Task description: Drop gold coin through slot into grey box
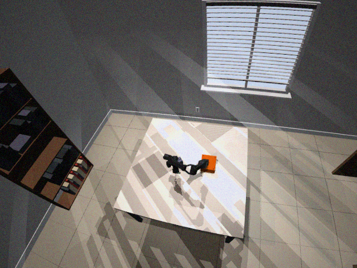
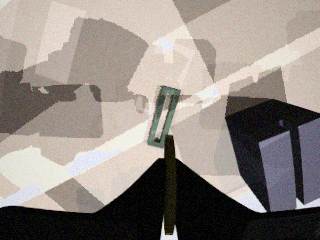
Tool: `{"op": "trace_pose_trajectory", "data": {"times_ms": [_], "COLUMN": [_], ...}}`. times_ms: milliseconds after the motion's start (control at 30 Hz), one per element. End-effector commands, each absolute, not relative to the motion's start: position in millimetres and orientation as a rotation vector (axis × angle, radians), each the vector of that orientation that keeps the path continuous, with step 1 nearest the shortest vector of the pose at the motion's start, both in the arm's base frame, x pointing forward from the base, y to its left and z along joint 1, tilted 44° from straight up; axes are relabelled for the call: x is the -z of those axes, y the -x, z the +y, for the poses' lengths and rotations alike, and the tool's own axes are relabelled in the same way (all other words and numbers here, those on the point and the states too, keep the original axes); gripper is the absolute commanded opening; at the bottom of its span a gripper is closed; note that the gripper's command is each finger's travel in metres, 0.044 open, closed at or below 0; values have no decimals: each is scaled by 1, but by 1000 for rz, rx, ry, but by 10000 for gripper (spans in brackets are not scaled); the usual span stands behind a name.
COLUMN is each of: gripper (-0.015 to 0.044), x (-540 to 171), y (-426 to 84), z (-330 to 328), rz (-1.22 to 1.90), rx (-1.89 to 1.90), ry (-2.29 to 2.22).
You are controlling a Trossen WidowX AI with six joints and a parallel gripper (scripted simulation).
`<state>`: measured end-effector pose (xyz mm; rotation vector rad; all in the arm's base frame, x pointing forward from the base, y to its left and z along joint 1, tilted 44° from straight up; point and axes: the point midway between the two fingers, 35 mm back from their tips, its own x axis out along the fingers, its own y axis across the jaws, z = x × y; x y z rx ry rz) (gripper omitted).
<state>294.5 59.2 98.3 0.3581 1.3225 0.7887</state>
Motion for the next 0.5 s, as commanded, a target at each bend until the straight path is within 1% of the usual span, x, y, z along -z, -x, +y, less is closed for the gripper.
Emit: {"op": "trace_pose_trajectory", "data": {"times_ms": [0,233,467], "gripper": [0,0,0], "x": [-101,-102,-103], "y": [-296,-297,-297], "z": [60,61,61], "rz": [1255,1144,1133], "rx": [-877,-1011,-1023], "ry": [-250,-68,-51]}}
